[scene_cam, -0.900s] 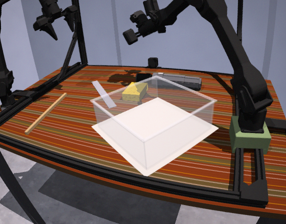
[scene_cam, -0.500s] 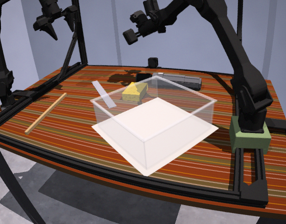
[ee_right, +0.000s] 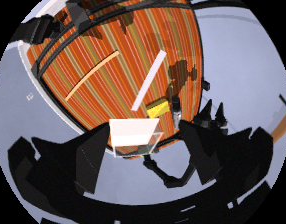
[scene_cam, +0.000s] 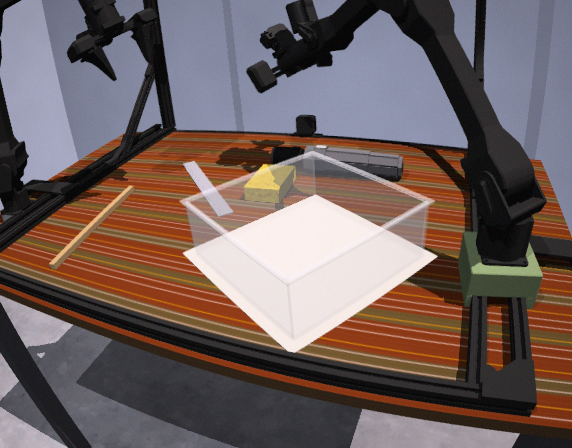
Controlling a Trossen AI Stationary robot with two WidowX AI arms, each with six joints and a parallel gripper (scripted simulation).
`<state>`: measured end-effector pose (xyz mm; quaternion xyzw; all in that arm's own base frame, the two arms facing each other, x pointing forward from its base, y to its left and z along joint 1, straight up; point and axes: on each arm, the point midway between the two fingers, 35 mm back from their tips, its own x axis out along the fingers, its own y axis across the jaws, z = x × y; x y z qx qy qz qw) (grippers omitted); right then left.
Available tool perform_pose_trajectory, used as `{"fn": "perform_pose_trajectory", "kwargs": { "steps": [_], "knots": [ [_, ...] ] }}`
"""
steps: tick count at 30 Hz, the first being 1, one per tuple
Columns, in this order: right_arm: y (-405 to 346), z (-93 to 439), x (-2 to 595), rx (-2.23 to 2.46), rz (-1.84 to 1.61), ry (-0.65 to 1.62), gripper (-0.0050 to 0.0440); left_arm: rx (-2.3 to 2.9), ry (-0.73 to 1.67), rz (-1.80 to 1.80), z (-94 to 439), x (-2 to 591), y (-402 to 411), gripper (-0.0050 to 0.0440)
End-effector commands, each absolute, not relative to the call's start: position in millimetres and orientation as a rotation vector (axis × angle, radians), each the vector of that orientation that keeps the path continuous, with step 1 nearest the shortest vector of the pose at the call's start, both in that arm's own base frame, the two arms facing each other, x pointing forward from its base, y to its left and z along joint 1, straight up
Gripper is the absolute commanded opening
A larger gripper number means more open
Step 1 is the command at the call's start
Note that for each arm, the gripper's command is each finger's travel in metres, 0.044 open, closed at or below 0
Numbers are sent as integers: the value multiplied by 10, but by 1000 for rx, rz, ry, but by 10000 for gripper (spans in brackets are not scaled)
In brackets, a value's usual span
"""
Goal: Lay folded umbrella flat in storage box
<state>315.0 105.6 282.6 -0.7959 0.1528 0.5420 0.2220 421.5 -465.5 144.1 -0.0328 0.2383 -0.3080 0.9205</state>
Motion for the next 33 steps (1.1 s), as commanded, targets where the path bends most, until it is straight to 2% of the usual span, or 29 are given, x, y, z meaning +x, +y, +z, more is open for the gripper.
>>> {"fn": "perform_pose_trajectory", "kwargs": {
  "steps": [1, 5, 7, 16, 25, 33],
  "knots": [
    [1022, 2817, 3193, -2135, 1402, 501, 400, -69, 538, -629, 1389, 4171, -4645, 400],
    [970, 2822, 3294, -1979, 1191, 634, 400, -62, 645, -606, 1241, 4076, -4589, 400],
    [970, 2822, 3294, -1979, 1191, 634, 400, -62, 645, -606, 1241, 4076, -4589, 400],
    [809, 2865, 3538, -1492, 642, 817, 400, -42, 936, -507, 898, 3750, -4350, 400],
    [688, 2915, 3669, -1062, 282, 829, 400, -24, 1124, -409, 740, 3485, -4130, 400],
    [523, 2999, 3783, -549, -79, 725, 400, 12, 1346, -257, 639, 3116, -3807, 400]
  ]
}}
